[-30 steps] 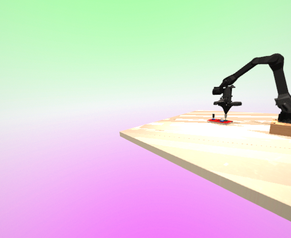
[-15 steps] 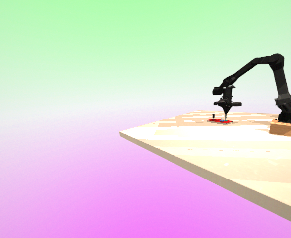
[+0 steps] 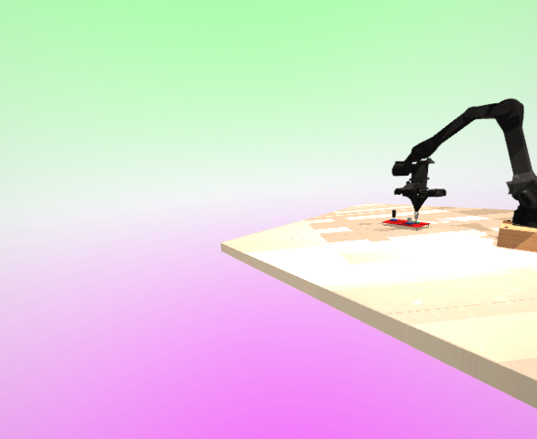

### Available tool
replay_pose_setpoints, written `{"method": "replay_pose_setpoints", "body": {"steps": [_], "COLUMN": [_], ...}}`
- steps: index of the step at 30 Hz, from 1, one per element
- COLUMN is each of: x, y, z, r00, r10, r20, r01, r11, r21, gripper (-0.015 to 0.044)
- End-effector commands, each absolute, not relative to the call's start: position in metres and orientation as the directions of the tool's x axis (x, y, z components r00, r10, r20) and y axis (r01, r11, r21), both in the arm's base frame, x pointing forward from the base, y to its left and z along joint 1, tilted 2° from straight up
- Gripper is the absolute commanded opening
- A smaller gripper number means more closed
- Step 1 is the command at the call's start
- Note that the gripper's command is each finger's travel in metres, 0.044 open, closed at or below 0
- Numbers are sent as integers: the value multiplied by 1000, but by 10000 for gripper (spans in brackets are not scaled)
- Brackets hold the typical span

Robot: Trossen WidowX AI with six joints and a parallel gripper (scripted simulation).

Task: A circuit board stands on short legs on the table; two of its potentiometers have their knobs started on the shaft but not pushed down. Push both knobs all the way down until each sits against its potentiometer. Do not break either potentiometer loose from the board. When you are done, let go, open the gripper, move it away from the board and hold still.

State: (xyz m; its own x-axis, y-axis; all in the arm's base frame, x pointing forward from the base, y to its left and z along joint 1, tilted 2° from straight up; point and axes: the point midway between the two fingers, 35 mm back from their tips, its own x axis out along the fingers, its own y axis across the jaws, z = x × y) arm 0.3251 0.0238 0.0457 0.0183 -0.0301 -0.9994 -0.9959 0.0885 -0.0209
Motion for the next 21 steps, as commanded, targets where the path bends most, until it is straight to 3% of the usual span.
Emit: {"method": "replay_pose_setpoints", "body": {"steps": [1, 21], "x": [325, 325], "y": [24, 24], "z": [39, 34], "r00": [11, 11], "r10": [-28, -28], "r20": [-1000, -1000], "r01": [-996, -996], "r11": [84, 84], "r21": [-13, -13], "gripper": [0, 0]}}
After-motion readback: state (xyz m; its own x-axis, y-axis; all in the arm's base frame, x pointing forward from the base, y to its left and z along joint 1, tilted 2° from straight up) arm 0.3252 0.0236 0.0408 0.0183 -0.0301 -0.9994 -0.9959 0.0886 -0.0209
